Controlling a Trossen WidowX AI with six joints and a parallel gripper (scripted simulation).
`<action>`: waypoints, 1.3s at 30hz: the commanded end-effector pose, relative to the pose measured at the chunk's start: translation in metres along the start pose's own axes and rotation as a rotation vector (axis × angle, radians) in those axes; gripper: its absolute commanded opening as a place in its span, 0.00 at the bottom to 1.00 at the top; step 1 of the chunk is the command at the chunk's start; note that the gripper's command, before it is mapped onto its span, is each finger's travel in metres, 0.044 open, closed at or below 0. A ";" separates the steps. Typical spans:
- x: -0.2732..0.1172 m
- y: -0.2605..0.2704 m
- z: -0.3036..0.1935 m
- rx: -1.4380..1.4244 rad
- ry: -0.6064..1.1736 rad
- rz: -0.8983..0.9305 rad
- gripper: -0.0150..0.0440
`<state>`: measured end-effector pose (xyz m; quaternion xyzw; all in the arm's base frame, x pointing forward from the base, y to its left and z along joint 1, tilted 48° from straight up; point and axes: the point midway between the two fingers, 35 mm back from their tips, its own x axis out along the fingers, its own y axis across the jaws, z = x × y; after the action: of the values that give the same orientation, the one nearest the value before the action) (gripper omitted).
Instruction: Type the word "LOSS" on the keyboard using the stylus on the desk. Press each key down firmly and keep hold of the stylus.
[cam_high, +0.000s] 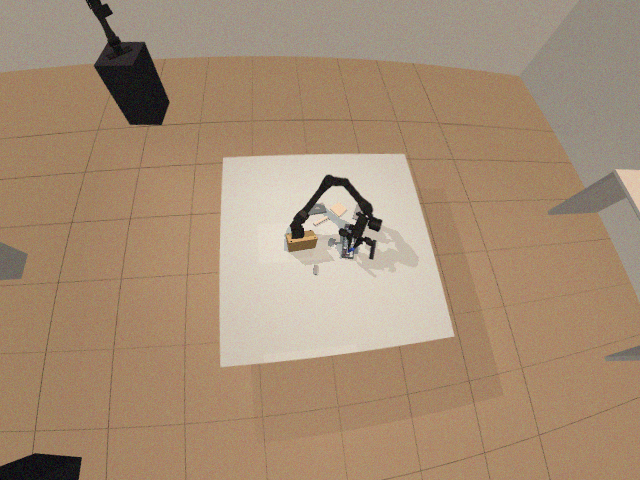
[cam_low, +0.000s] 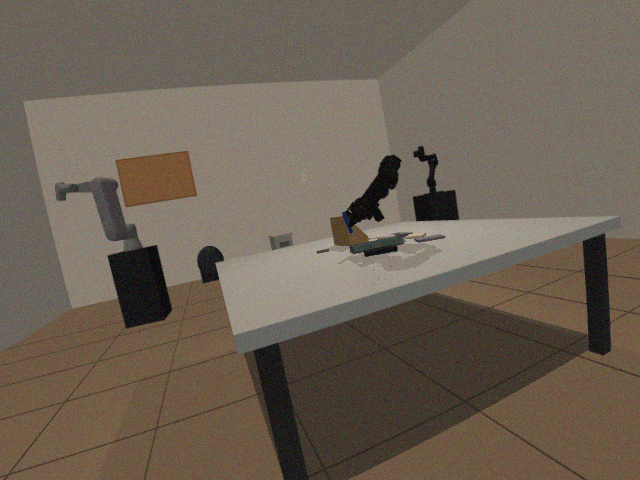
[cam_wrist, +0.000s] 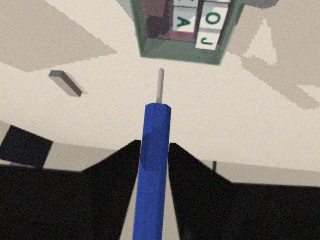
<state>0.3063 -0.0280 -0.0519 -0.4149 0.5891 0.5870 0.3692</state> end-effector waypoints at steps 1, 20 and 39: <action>-0.023 -0.007 0.011 0.007 0.101 -0.073 0.25; -0.033 -0.014 0.046 0.008 0.210 -0.164 0.25; -0.023 -0.017 0.058 0.008 0.210 -0.164 0.39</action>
<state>0.3275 0.0292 -0.0378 -0.5212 0.5904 0.5064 0.3511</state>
